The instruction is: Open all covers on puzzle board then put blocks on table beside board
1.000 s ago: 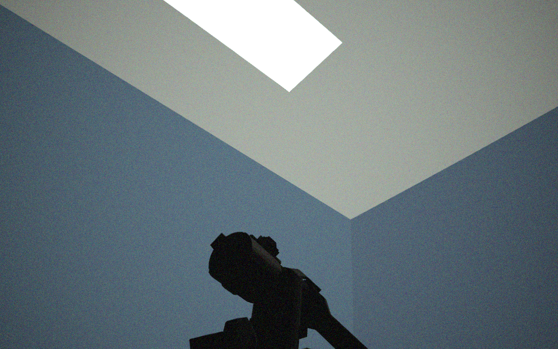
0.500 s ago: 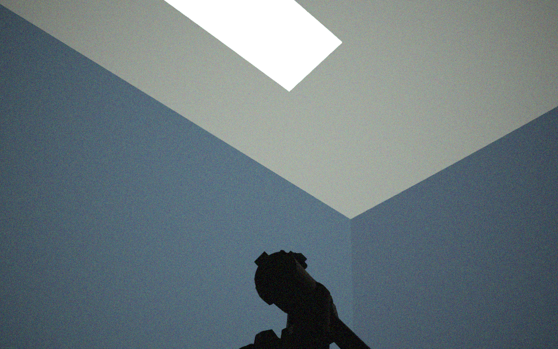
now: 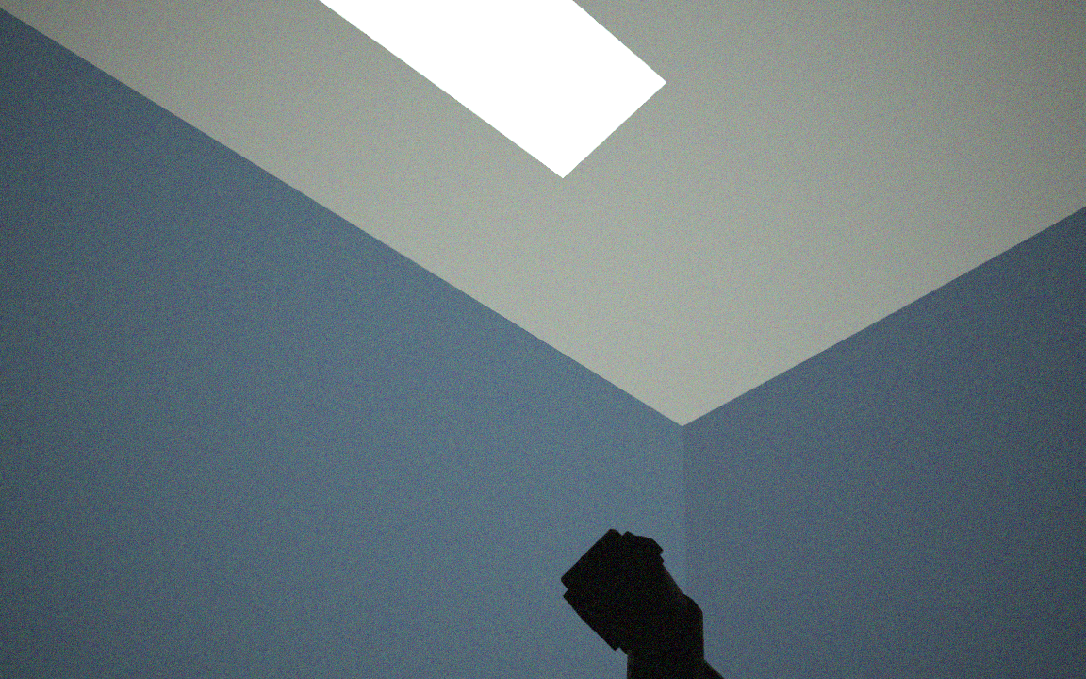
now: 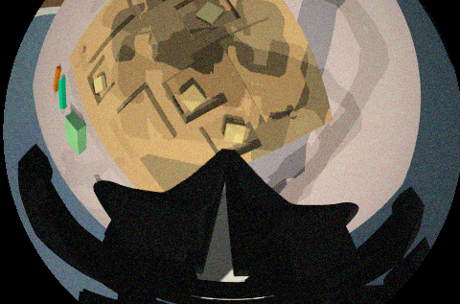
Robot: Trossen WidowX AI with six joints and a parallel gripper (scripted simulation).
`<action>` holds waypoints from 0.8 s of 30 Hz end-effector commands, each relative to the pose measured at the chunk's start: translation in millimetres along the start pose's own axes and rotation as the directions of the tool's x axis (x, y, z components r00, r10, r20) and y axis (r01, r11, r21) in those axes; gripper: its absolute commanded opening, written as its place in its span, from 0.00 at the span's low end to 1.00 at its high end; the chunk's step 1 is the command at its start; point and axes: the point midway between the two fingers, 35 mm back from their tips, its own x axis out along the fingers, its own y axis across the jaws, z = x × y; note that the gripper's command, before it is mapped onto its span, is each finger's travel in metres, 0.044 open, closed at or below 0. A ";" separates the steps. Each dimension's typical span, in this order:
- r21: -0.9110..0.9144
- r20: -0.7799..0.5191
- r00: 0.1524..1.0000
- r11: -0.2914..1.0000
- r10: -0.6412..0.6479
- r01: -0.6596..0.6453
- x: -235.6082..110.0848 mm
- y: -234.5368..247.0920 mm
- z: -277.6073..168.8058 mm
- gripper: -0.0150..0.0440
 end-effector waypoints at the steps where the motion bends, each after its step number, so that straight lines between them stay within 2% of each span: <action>1: 0.051 0.001 1.000 0.999 0.006 -0.006 1.5 -7.5 -9.7 0.25; 8: 0.051 0.000 1.000 0.999 0.007 -0.007 8.9 -7.0 -9.6 0.25; 17: 0.051 0.002 1.000 0.999 0.005 -0.005 48.8 -7.9 -12.7 0.25; 24: 0.052 0.002 1.000 0.999 0.004 -0.004 53.2 -8.3 -12.1 0.25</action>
